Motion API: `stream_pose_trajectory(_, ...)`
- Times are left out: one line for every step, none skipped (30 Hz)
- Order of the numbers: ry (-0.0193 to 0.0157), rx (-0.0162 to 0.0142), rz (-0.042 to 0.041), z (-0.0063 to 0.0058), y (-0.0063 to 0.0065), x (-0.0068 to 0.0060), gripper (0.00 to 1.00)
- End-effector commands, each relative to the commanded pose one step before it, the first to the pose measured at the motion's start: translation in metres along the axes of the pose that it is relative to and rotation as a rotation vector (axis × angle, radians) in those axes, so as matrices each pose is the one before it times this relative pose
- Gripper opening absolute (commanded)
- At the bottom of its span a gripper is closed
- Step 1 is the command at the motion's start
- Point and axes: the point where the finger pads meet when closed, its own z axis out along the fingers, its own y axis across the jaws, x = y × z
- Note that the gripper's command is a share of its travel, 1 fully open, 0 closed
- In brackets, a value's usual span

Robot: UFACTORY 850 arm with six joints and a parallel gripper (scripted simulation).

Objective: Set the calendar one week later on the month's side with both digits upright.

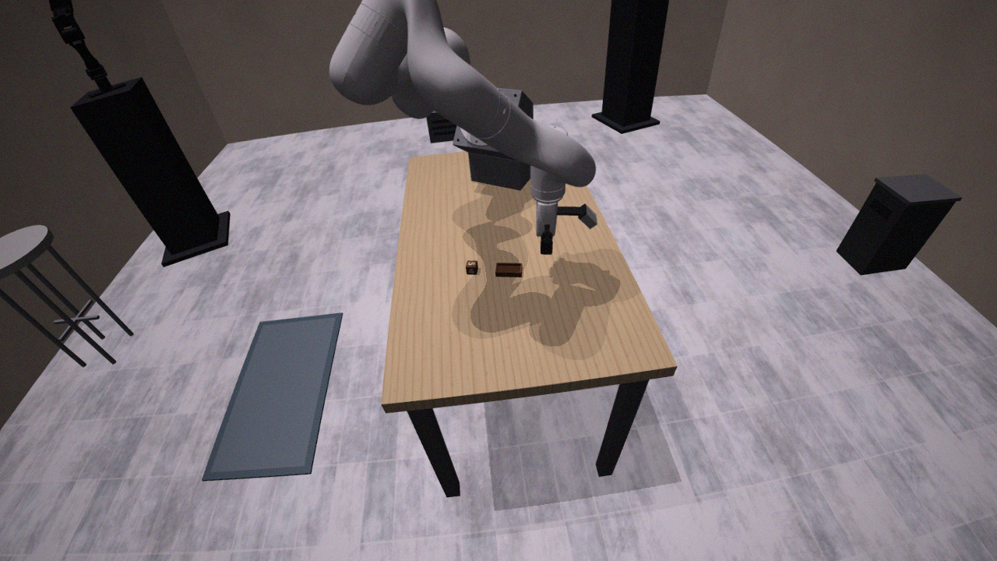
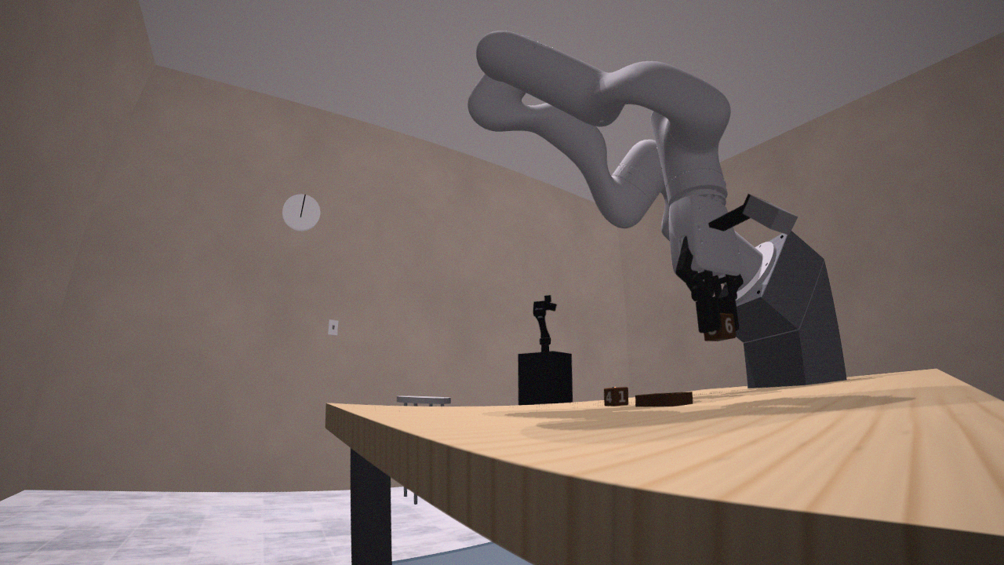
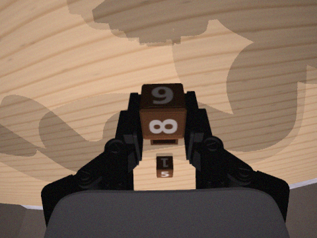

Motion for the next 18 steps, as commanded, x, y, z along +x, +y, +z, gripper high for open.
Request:
stream_pose_trajectory(0.00111,-0.00143,0.00027,0.023,0.0006,0.00077,0.27)
stream_pose_trajectory(0.0,0.0,0.0,0.00495,0.00002,0.00002,0.27)
stream_pose_trajectory(0.0,0.0,0.0,0.0,0.0,0.0,0.27)
stream_pose_trajectory(0.0,0.0,0.0,0.0,0.0,0.0,0.27)
stream_pose_trajectory(0.0,0.0,0.0,0.00497,0.00002,0.00002,0.27)
stream_pose_trajectory(0.0,0.0,0.0,0.00493,0.00002,0.00002,0.27)
stream_pose_trajectory(0.0,0.0,0.0,0.00482,0.00002,0.00002,0.27)
stream_pose_trajectory(0.0,0.0,0.0,0.00466,0.00002,0.00002,0.27)
stream_pose_trajectory(0.0,0.0,0.0,0.00443,0.00001,0.00002,0.27)
stream_pose_trajectory(0.0,0.0,0.0,0.00413,0.00001,0.00002,0.27)
stream_pose_trajectory(0.0,0.0,0.0,0.00379,0.00001,0.00002,0.27)
stream_pose_trajectory(0.0,0.0,0.0,0.0034,0.00002,0.00002,0.27)
stream_pose_trajectory(0.0,0.0,0.0,0.00296,0.00001,0.00001,0.27)
stream_pose_trajectory(0.0,0.0,0.0,0.00251,0.00001,0.00001,0.27)
stream_pose_trajectory(0.0,0.0,0.0,0.00203,0.00001,0.00001,0.27)
stream_pose_trajectory(0.0,0.0,0.0,0.00157,0.00001,0.00001,0.27)
stream_pose_trajectory(0.0,0.0,0.0,0.00113,0.0,0.0,0.27)
stream_pose_trajectory(0.0,0.0,0.0,0.00073,0.0,0.0,0.27)
